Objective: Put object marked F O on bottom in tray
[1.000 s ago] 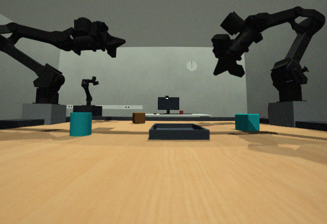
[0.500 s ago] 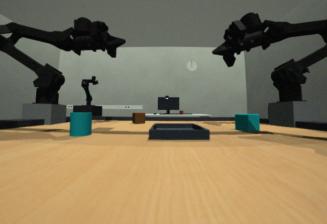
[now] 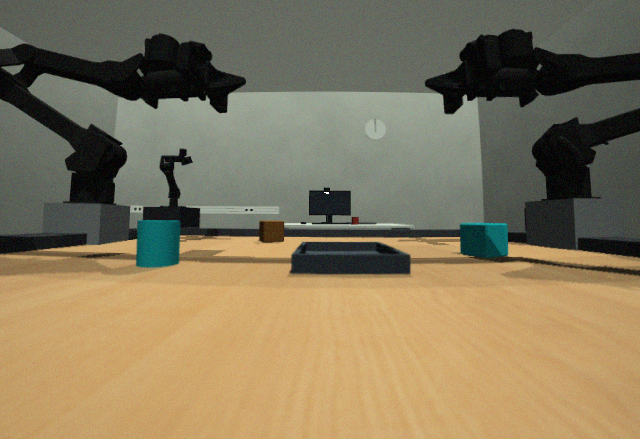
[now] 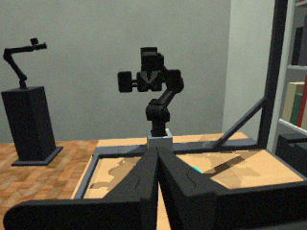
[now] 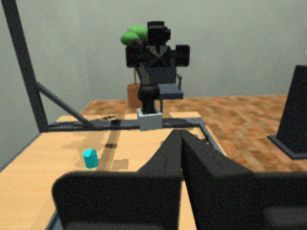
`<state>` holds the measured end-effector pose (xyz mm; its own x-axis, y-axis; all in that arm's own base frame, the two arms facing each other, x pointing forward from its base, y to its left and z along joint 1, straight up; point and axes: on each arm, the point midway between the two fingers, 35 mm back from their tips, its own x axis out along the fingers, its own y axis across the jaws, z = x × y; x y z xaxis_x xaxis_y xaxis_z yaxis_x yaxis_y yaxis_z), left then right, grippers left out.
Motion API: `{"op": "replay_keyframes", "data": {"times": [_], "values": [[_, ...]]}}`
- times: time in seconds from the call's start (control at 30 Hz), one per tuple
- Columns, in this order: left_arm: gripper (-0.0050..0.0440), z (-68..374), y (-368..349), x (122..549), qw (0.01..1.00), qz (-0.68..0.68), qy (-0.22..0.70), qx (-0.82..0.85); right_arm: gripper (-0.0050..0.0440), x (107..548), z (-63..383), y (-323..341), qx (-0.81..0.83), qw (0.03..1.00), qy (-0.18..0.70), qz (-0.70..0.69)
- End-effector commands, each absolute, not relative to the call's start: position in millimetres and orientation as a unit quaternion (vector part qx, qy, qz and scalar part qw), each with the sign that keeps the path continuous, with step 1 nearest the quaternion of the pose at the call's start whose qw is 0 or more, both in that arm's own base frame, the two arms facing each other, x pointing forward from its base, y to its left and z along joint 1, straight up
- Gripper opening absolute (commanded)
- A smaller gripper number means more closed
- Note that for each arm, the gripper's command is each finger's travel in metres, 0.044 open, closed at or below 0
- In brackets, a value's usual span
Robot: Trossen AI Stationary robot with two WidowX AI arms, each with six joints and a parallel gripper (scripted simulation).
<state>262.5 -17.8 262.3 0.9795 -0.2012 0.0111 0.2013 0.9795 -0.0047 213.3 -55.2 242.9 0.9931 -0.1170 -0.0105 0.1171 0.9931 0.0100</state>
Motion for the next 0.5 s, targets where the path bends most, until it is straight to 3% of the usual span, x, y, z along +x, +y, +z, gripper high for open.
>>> {"op": "replay_keyframes", "data": {"times": [0.0, 0.4, 0.47], "values": [[0.0048, 257.6, -20.6, 266.3, 0.994, -0.105, 0.012, -0.019, -0.005, 211.9, 249.1, -54.8, -0.003, 0.999, -0.005, -0.051], [0.0336, 209.1, -85.6, 305.5, 0.912, -0.109, 0.27, -0.289, -0.005, 211.9, 249.1, -54.8, -0.003, 0.999, -0.005, -0.051], [0.0336, 209.1, -85.6, 305.5, 0.912, -0.109, 0.27, -0.289, -0.005, 211.9, 249.1, -54.8, -0.003, 0.999, -0.005, -0.051]]}}
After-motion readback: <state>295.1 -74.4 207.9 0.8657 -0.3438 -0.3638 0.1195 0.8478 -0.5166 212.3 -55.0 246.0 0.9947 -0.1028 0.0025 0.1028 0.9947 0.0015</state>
